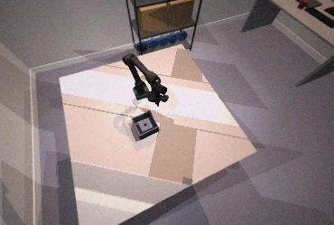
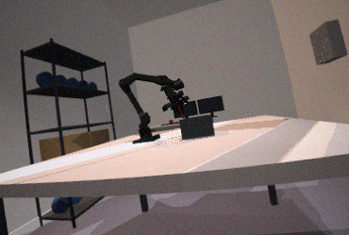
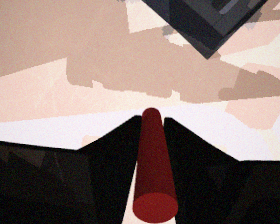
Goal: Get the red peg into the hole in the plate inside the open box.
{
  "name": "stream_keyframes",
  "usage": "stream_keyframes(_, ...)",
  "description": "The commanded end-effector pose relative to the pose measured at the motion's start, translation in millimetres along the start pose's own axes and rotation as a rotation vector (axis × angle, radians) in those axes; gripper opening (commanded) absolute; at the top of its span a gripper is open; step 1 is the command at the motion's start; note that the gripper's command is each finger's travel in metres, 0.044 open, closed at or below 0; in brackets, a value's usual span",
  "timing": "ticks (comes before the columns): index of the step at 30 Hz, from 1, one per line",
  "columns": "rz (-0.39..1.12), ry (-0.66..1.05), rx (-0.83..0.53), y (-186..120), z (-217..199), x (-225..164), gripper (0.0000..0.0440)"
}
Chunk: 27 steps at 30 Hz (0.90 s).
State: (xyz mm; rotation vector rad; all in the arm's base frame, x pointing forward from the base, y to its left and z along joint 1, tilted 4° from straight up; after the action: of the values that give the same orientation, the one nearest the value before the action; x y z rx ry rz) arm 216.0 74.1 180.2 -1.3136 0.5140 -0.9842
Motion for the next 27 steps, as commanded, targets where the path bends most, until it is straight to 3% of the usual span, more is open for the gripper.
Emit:
stream_keyframes(1,-0.036,0.008,-0.002,-5,3,18,0.0000)
stream_keyframes(27,-0.147,0.160,-0.043,16,-2,114,0.0000)
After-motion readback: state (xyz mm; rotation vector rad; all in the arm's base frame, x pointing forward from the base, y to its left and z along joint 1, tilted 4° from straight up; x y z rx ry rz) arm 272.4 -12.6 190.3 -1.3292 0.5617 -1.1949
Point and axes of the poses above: the point midway between the two fingers, 35 mm back from their tips, its own y axis out along the fingers, its own z axis across the jaws, x = y × z, the point moved 6 cm from there along -y, back along the fingers, and after that the axes turned 8 degrees about y, right-handed, at the moved point
